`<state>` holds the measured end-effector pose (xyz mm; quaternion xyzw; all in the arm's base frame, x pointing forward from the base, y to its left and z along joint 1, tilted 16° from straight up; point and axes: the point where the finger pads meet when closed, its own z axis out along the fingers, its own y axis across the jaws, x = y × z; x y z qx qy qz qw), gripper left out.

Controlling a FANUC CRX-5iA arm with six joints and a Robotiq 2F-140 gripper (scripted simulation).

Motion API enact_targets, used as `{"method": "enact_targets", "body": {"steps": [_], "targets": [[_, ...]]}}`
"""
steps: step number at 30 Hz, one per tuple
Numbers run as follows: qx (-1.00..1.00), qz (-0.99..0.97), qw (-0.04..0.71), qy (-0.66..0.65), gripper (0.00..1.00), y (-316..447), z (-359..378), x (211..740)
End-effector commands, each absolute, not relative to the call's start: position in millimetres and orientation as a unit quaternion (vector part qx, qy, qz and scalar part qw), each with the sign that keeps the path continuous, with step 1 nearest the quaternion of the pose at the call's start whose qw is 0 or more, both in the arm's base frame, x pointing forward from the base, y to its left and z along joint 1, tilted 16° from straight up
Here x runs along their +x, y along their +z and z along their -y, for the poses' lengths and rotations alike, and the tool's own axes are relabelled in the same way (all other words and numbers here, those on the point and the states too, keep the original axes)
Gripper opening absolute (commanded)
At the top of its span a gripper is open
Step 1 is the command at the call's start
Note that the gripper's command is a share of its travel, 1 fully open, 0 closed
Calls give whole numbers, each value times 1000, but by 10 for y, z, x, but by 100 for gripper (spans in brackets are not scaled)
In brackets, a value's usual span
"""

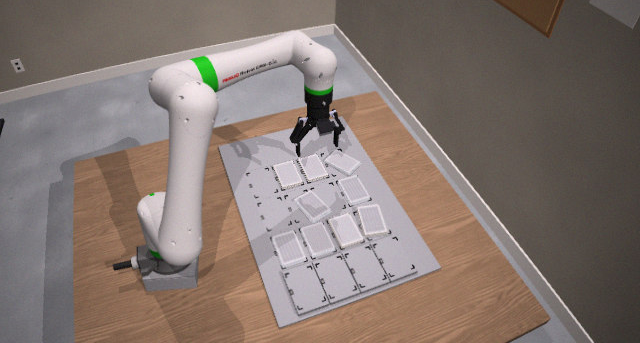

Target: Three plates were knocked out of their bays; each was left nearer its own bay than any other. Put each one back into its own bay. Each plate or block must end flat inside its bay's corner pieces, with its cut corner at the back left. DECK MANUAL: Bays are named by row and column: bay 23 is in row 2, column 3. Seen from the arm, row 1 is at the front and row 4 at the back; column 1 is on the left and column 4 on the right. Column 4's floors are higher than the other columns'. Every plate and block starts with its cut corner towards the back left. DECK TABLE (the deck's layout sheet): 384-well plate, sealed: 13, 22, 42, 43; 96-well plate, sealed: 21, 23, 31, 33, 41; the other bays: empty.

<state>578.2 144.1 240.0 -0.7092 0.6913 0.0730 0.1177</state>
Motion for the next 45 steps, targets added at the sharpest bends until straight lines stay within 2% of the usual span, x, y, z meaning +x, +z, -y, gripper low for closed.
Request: {"method": "enact_targets", "body": {"steps": [1,11,45], "targets": [[-709,-691,119,72,100,2411,-1438,5786],[-709,-691,119,72,100,2411,-1438,5786],[-709,-691,118,72,100,2091,-282,5827]]}}
